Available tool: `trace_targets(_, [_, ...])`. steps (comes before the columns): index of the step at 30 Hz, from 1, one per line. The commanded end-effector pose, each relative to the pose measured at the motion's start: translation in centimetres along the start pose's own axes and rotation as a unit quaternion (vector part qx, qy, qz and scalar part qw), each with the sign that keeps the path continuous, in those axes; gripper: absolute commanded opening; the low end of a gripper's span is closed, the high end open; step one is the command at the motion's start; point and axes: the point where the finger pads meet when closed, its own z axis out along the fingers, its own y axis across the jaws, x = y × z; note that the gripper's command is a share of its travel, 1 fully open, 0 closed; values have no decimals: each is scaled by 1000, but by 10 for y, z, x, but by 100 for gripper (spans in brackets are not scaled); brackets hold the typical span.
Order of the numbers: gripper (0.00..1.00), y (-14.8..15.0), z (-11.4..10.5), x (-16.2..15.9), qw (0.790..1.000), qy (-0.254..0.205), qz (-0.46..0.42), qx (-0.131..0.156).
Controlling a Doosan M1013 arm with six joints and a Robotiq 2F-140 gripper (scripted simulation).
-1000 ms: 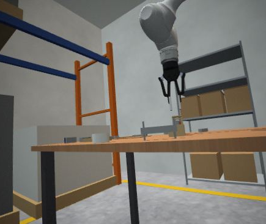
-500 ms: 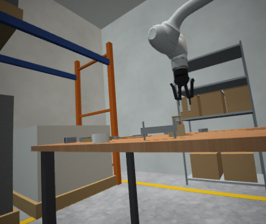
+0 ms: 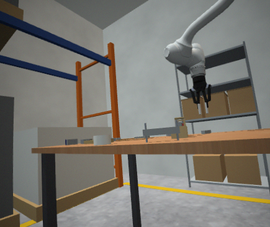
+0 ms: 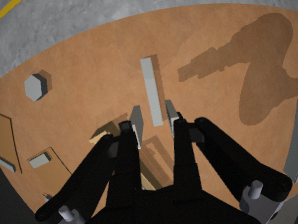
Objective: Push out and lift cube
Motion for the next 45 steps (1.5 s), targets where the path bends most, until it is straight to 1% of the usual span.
trace_targets(1, [23,-1,0,4,1000,-1,0,0])
trace_targets(27, [23,-1,2,4,1000,-1,0,0])
trace_targets(31, [23,-1,16,4,1000,-1,0,0])
trace_targets(33, [23,-1,16,4,1000,-1,0,0])
trace_targets(41, [23,-1,70,4,1000,-1,0,0])
trace_targets(45, [23,-1,86,4,1000,-1,0,0])
